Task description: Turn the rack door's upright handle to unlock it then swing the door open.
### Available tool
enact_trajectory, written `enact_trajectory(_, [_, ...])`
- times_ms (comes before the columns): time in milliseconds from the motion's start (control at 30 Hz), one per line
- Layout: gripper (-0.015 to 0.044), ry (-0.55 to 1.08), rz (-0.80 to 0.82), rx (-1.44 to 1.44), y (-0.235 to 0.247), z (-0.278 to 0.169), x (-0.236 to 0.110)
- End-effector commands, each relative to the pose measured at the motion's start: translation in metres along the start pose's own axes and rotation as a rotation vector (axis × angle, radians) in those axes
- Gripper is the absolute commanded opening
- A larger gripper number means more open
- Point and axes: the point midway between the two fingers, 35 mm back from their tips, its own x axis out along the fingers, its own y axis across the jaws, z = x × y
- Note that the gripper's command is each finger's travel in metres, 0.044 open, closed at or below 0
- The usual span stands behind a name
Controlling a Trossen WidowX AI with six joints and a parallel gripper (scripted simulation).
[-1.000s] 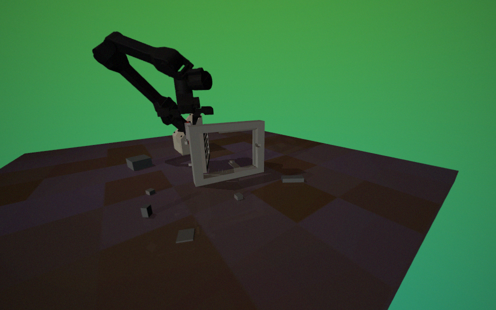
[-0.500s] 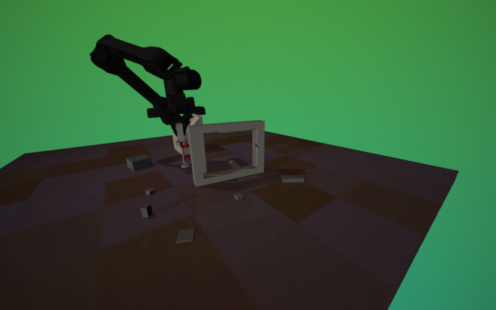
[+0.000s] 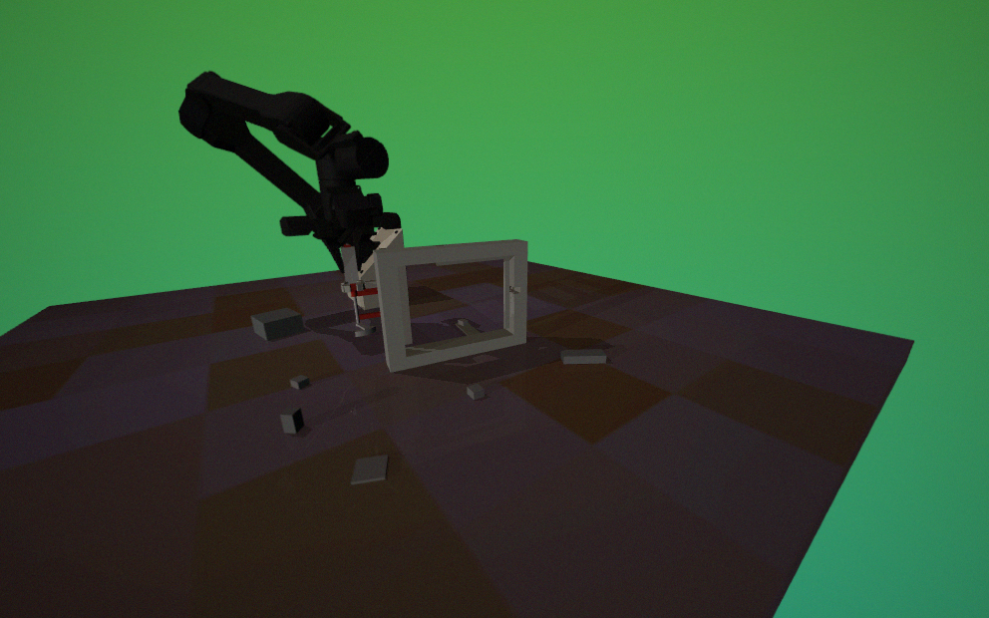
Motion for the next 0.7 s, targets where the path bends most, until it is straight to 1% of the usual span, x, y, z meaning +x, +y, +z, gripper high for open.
enact_trajectory(0, [0.0011,-0.001,-0.004,-0.012,-0.0011,0.0002,-0.0002])
enact_trajectory(100, [0.0011,-0.001,-0.004,-0.012,-0.0011,0.0002,-0.0002])
enact_trajectory(433, [0.0274,-0.001,-0.004,-0.012,-0.0011,0.0002,-0.0002])
enact_trajectory(467, [0.0283,-0.001,-0.004,-0.012,-0.0011,0.0002,-0.0002])
enact_trajectory(667, [0.0283,-0.002,-0.003,-0.012,-0.0007,0.001,-0.0064])
